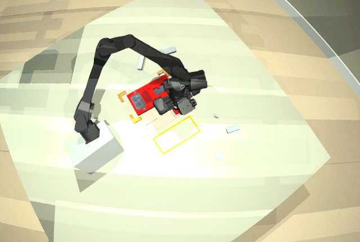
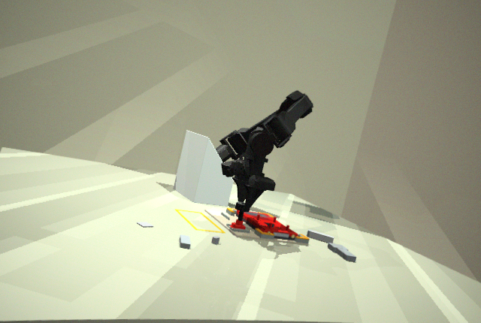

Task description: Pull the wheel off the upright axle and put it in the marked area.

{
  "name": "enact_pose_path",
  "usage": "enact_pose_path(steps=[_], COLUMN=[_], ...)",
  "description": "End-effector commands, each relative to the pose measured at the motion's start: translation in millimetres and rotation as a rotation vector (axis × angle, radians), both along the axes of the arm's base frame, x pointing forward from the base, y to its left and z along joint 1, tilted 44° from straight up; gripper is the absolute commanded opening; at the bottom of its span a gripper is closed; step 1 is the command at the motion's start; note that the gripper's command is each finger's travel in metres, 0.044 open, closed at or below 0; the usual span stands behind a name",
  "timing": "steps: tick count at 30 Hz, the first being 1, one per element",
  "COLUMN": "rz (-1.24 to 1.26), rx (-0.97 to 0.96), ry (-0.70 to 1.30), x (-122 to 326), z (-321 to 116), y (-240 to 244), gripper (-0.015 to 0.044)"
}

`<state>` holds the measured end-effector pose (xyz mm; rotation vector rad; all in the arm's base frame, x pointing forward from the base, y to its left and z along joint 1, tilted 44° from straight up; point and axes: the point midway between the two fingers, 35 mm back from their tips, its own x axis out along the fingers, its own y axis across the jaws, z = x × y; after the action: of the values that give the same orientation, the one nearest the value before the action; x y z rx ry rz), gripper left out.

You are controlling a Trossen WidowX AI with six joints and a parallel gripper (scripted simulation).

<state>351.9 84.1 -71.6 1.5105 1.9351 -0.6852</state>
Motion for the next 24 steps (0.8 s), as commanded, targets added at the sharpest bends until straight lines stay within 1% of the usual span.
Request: enact_pose_path(steps=[1, 14, 24], rz=[0.002, 0.001, 0.001], rx=[-0.004, -0.003, -0.005], ry=[-0.012, -0.012, -0.012], x=[3, 3, 2], z=[4, 7, 31], y=[-2, -5, -32], gripper=[0.0000, 0.0000, 0.0000])
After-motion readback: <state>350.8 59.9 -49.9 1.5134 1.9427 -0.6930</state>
